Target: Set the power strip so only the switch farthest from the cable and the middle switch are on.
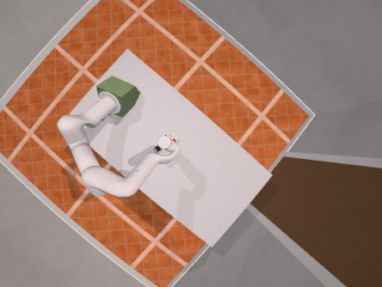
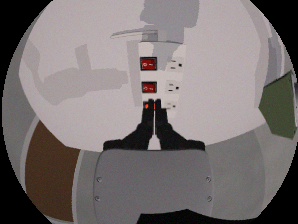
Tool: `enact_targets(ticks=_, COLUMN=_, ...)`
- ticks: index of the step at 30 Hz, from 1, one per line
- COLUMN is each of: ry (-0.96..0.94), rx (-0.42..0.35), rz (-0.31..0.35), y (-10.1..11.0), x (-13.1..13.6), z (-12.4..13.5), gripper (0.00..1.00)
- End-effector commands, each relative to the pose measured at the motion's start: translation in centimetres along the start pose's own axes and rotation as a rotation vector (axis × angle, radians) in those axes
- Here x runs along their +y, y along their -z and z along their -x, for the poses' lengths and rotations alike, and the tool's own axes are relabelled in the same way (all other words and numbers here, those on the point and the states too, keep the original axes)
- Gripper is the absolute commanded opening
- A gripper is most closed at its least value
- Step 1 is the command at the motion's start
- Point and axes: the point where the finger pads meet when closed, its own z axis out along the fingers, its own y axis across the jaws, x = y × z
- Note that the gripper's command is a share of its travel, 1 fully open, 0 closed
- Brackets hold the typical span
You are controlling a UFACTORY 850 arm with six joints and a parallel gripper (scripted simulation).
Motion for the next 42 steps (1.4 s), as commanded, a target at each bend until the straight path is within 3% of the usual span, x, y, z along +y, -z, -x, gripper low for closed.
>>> enact_targets(ticks=1, ry=0.0, rx=-0.001, rz=-0.001, y=0.1, x=-0.1, z=0.0, gripper=0.0)
enact_targets(ticks=17, ry=0.0, rx=-0.001, rz=-0.001, y=-0.4, x=-0.1, z=0.0, gripper=0.0)
enact_targets(ticks=42, ry=0.0, rx=-0.001, rz=-0.001, y=-3.2, x=-0.1, z=0.0, gripper=0.0)
